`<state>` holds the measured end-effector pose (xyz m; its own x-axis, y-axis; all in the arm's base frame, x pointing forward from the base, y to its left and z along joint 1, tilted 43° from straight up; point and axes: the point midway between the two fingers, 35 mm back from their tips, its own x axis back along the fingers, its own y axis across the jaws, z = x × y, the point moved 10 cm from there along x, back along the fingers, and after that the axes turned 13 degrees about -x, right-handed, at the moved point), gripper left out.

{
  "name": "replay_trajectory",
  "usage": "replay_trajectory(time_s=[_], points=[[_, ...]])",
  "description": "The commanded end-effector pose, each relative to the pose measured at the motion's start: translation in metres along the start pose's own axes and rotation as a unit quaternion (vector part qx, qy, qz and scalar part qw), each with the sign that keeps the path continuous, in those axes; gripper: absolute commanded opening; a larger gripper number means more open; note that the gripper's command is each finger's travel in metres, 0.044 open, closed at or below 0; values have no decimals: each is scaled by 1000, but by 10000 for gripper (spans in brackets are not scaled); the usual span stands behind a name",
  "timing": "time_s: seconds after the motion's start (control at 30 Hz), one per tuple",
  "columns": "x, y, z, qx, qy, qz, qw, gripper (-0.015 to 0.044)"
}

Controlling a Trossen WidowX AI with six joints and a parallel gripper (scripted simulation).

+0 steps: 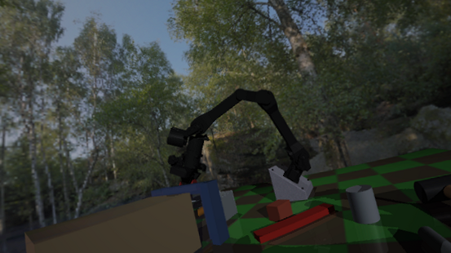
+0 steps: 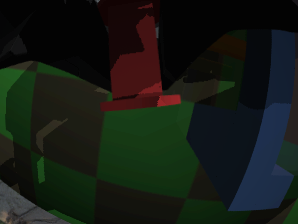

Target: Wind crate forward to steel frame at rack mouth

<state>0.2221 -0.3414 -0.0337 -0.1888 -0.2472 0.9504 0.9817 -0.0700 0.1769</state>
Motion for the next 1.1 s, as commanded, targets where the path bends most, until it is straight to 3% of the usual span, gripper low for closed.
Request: replay_trajectory(time_s=[0.0,1.07], points=[[4,9,13,3,17,-8,1000,0],[22,23,53,2,18,-8,1000,0]])
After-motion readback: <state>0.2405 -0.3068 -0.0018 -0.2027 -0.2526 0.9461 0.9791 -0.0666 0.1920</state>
